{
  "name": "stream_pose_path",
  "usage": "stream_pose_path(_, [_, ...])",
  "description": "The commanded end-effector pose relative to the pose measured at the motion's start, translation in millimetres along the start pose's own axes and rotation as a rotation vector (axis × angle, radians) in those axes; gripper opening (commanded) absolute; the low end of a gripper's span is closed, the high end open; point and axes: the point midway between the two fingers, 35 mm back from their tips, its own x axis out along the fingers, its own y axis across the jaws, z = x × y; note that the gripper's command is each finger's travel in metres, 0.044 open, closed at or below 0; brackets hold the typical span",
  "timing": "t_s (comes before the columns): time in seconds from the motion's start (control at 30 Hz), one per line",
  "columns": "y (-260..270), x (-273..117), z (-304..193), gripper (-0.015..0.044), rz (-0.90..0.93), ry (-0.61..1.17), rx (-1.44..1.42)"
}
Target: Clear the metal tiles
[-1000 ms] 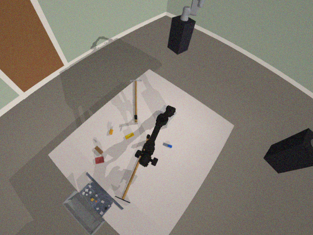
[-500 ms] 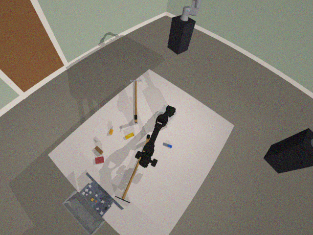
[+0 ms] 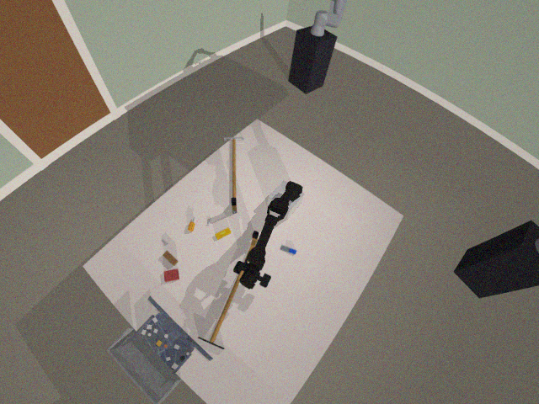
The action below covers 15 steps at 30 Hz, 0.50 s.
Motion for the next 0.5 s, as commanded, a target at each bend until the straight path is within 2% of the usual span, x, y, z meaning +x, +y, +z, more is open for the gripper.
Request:
stream_pose_path(0.0, [-0.1, 14.8, -9.1, 0.0, 0.0, 0.015, 0.008])
stream_pose_path(0.47, [-6.3, 20.9, -10.7, 0.0, -0.001, 0.017, 0.009])
